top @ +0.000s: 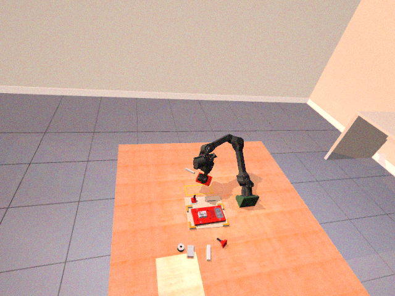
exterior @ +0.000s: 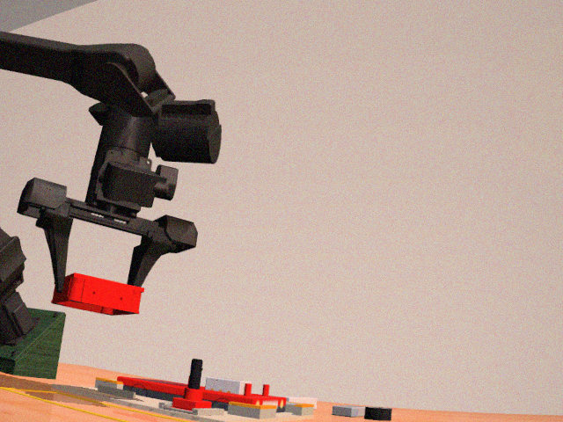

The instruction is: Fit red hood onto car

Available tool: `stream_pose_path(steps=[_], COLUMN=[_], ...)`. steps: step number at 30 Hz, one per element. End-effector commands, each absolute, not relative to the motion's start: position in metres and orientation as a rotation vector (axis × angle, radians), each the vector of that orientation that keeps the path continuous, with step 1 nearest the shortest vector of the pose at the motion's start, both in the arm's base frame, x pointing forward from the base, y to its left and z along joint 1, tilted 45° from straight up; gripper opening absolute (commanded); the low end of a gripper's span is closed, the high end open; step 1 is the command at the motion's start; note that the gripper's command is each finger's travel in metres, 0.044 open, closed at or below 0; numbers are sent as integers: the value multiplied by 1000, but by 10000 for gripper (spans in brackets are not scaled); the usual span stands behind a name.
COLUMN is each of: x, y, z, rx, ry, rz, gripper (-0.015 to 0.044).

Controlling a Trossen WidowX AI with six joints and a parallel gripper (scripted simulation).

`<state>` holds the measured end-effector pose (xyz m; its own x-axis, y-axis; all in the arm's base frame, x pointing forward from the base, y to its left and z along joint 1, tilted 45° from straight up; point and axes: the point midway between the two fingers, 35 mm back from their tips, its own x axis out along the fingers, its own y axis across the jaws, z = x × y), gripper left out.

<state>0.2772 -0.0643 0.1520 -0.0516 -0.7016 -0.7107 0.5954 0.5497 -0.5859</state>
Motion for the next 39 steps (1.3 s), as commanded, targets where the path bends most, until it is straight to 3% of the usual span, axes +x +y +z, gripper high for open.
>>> stream_pose_path(steps=[1, 39], x=[279, 343], y=[-62, 60], z=[150, 34], rx=[-119, -466], ry=[1240, 1470], rz=[-1046, -725], gripper=[0, 0])
